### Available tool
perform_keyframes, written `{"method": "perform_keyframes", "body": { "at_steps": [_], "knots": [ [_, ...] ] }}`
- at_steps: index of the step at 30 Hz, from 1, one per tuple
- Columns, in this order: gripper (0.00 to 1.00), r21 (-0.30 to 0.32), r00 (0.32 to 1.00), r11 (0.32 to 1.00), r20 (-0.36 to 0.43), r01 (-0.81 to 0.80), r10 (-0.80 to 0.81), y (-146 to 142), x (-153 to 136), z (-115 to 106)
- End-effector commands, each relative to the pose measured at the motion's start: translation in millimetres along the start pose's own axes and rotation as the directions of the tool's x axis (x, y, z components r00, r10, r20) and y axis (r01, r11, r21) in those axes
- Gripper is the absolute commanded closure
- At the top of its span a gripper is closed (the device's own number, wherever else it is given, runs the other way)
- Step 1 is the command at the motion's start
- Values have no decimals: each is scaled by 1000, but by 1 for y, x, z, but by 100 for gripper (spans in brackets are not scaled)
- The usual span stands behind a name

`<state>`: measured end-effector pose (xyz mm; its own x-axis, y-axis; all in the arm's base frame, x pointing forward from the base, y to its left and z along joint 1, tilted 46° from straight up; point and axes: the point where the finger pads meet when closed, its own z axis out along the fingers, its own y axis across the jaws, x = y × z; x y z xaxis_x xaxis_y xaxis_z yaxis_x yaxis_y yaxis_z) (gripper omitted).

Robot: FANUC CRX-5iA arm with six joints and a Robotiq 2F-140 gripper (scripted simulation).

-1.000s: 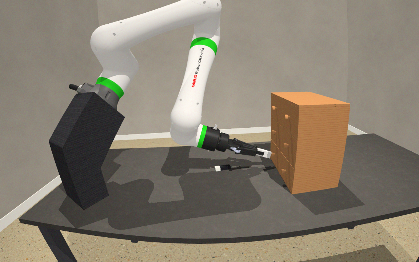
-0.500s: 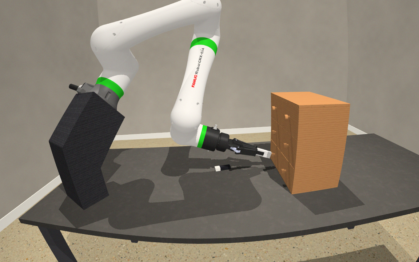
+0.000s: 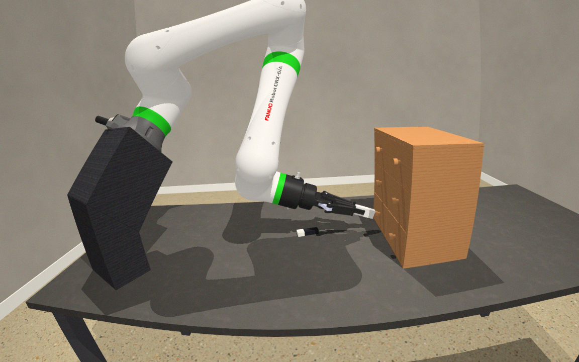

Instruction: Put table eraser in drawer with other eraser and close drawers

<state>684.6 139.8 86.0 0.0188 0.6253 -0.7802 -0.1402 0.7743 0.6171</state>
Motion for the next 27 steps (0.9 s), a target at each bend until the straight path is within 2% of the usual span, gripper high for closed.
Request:
{"method": "perform_keyframes", "body": {
  "at_steps": [1,9,17,27],
  "knots": [
    [100,0,1000,1000,1,0,0,0,0,0],
    [100,0,1000,1000,1,0,0,0,3,-10],
    [100,0,1000,1000,1,0,0,0,16,-43],
    [100,0,1000,1000,1,0,0,0,9,-55]
  ]
}}
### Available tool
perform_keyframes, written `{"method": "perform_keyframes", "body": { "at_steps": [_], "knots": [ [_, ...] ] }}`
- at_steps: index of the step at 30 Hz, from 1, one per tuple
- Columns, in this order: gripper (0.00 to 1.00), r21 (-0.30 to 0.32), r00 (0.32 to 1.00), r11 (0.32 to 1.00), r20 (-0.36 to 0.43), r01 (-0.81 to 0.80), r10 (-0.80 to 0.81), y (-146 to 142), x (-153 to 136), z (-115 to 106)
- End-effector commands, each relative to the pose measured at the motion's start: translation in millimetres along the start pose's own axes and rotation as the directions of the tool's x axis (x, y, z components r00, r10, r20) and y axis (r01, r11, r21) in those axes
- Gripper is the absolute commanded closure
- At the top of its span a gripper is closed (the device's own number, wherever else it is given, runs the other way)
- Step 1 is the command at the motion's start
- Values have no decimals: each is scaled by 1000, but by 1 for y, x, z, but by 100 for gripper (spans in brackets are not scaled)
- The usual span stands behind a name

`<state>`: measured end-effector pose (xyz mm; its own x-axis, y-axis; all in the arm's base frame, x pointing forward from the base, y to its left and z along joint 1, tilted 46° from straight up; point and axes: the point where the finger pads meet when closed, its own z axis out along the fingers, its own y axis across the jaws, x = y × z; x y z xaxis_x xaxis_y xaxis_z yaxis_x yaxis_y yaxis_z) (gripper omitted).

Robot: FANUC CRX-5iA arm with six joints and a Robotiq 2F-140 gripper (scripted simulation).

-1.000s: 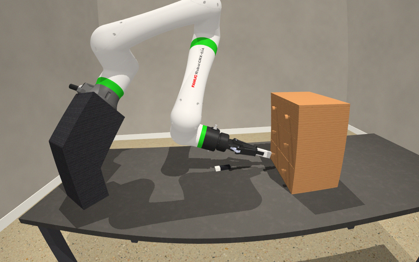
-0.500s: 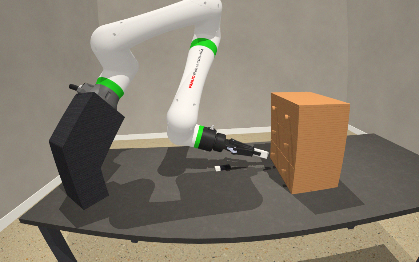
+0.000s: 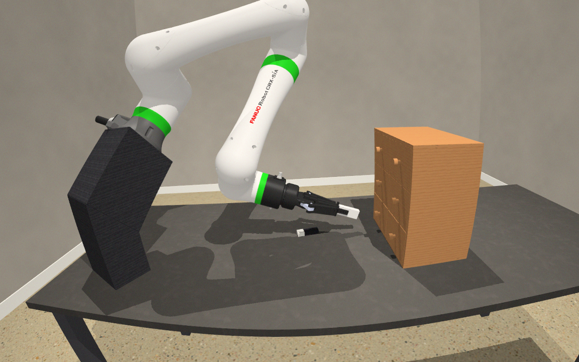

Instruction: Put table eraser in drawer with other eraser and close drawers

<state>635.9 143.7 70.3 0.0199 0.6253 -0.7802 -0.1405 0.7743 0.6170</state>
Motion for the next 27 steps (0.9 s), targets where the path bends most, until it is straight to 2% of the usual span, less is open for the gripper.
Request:
{"method": "perform_keyframes", "body": {
  "at_steps": [1,7,10,27],
  "knots": [
    [100,0,1000,1000,-1,0,0,0,-10,-11],
    [100,0,1000,1000,-1,0,0,0,-54,-58],
    [100,0,1000,1000,-1,0,0,0,-68,-73],
    [100,0,1000,1000,-27,-1,1,0,-75,-81]
  ]
}}
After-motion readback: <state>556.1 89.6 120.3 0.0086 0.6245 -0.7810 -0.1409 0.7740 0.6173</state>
